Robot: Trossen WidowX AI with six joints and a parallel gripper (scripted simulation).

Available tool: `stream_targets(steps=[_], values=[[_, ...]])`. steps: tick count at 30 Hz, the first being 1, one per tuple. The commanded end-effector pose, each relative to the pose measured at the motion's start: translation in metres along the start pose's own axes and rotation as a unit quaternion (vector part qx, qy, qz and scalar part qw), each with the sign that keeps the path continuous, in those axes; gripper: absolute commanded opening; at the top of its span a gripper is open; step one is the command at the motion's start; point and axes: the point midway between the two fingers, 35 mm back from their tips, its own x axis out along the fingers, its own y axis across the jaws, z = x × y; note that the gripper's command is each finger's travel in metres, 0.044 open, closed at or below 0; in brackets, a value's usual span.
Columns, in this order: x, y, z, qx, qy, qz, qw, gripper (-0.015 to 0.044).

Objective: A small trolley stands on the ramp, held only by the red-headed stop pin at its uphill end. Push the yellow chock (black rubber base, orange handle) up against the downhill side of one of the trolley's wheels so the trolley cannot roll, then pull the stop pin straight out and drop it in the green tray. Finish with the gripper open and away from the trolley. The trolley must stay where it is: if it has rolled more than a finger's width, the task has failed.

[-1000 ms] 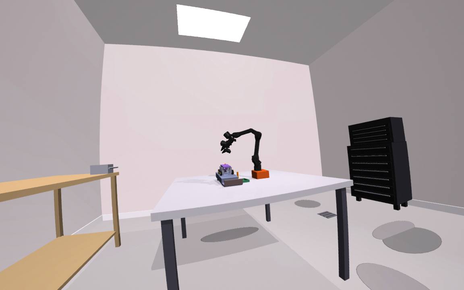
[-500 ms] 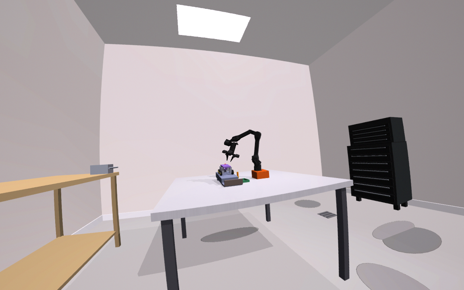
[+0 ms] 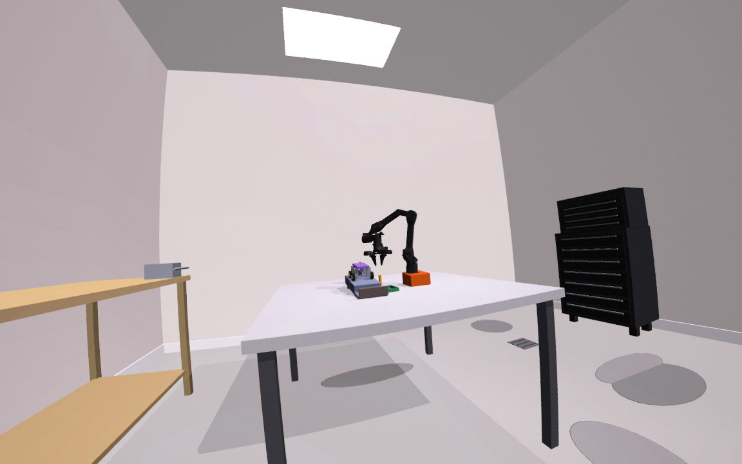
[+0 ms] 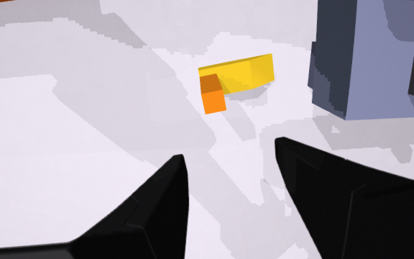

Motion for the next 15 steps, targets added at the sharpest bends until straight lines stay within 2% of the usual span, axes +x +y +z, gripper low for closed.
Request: stream_targets(steps=[1, 15], values=[[0.002, 0.002, 0.003, -0.014, -0.008, 0.004, 1.000, 0.0190], [0.045, 0.002, 0.004, -0.014, -0.008, 0.004, 1.000, 0.0190]])
